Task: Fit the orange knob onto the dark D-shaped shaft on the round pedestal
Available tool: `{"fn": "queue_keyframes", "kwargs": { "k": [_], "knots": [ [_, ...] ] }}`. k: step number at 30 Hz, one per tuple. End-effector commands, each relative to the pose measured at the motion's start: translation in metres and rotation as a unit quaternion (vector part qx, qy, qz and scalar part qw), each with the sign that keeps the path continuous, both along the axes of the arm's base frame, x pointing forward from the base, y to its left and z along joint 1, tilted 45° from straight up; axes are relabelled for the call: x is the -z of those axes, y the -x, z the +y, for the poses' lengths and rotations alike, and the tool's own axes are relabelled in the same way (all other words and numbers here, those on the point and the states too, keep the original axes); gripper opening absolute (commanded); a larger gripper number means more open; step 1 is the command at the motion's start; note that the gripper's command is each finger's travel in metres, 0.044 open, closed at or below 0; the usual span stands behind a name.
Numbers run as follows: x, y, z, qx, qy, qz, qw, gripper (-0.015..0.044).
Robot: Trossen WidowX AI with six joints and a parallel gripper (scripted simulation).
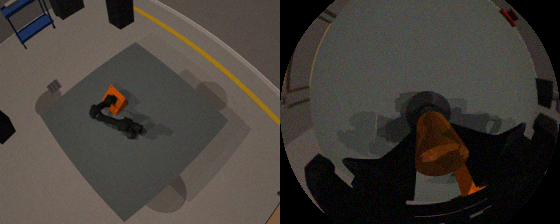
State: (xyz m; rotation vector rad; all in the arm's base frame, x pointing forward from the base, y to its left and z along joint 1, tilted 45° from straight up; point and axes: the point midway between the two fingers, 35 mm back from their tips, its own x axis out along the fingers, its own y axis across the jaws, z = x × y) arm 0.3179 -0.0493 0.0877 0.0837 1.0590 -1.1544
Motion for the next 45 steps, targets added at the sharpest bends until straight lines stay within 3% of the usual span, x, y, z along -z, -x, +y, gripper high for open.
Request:
{"fn": "queue_keyframes", "kwargs": {
  "k": [1, 16, 23, 45],
  "knots": [
    [0.0007, 0.0005, -0.0010, 0.002, 0.001, -0.003, 1.000, 0.0000],
    [-0.0022, -0.0011, 0.0016, 0.005, 0.001, -0.006, 1.000, 0.0000],
    [-0.0026, -0.0030, 0.0013, 0.077, 0.000, -0.076, 0.994, 0.0000],
    [0.0011, 0.0001, -0.0011, 0.077, 0.000, -0.076, 0.994, 0.0000]
  ]
}}
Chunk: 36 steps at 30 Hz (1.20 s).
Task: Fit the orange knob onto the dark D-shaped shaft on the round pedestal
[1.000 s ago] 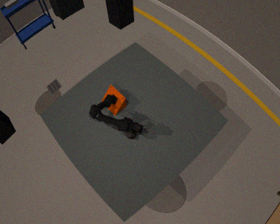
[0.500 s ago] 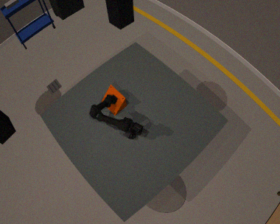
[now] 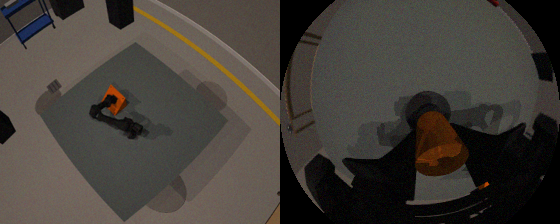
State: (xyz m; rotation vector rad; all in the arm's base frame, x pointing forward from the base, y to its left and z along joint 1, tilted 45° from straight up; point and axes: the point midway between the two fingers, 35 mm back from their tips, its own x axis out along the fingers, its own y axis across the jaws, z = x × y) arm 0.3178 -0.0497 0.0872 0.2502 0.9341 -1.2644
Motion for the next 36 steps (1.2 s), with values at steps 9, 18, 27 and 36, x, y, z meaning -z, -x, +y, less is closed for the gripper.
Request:
{"fn": "queue_keyframes", "kwargs": {
  "k": [9, 18, 27, 36],
  "knots": [
    [0.0004, -0.0006, -0.0006, 0.001, 0.001, -0.002, 1.000, 0.0000],
    [-0.0035, -0.0023, 0.0022, 0.020, 0.000, -0.021, 1.000, 0.0000],
    [-0.0017, -0.0024, 0.0009, 0.076, 0.000, -0.075, 0.994, 0.0000],
    [-0.0008, 0.0001, 0.0008, 0.076, 0.000, -0.075, 0.994, 0.0000]
  ]
}}
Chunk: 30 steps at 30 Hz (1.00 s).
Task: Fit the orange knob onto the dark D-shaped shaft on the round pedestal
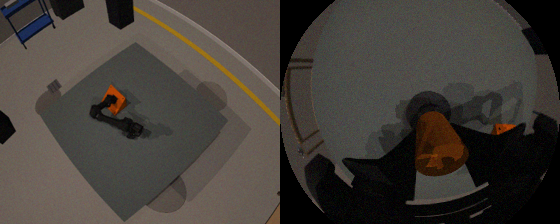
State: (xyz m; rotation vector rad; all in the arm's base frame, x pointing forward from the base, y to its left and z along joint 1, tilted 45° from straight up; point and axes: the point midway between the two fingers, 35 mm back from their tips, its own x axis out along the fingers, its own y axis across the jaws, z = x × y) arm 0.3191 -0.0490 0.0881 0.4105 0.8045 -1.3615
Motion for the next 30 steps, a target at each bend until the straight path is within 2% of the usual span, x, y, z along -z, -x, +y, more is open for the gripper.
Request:
{"fn": "queue_keyframes", "kwargs": {
  "k": [1, 22, 30],
  "knots": [
    [0.0000, 0.0015, 0.0002, 0.003, 0.000, -0.003, 1.000, 0.0000],
    [-0.0024, -0.0009, 0.0017, 0.003, 0.000, -0.004, 1.000, 0.0000],
    [-0.0019, -0.0020, 0.0008, 0.077, 0.000, -0.077, 0.994, 0.0000]
  ]
}}
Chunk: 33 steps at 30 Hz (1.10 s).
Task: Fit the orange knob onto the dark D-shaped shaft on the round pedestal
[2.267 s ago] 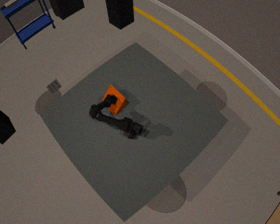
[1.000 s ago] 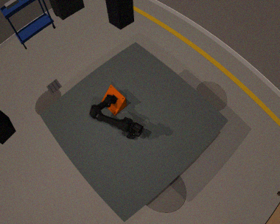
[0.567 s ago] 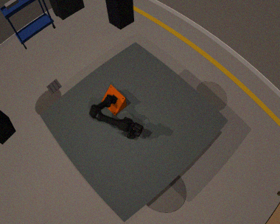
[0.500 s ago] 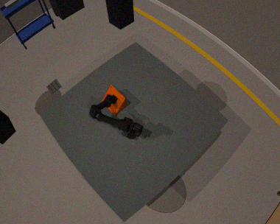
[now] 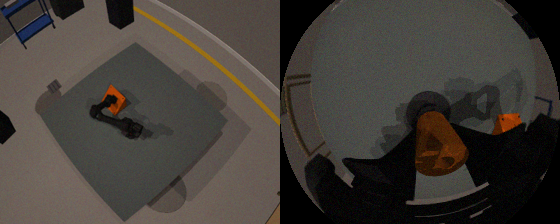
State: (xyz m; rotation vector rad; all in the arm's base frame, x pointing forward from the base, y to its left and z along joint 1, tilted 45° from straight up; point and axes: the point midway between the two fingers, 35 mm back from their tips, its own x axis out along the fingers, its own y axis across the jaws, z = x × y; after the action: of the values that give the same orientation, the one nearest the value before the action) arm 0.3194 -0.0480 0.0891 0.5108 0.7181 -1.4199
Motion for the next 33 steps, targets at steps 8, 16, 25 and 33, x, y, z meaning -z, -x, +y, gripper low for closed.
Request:
{"fn": "queue_keyframes", "kwargs": {
  "k": [8, 16, 25, 33],
  "knots": [
    [0.0010, -0.0006, -0.0012, 0.030, 0.000, -0.032, 0.999, 0.0000],
    [0.0020, 0.0015, -0.0017, 0.030, 0.000, -0.032, 0.999, 0.0000],
    [0.0024, 0.0006, -0.0023, 0.030, 0.000, -0.032, 0.999, 0.0000],
    [-0.0005, -0.0002, 0.0003, 0.030, 0.000, -0.032, 0.999, 0.0000]
  ]
}}
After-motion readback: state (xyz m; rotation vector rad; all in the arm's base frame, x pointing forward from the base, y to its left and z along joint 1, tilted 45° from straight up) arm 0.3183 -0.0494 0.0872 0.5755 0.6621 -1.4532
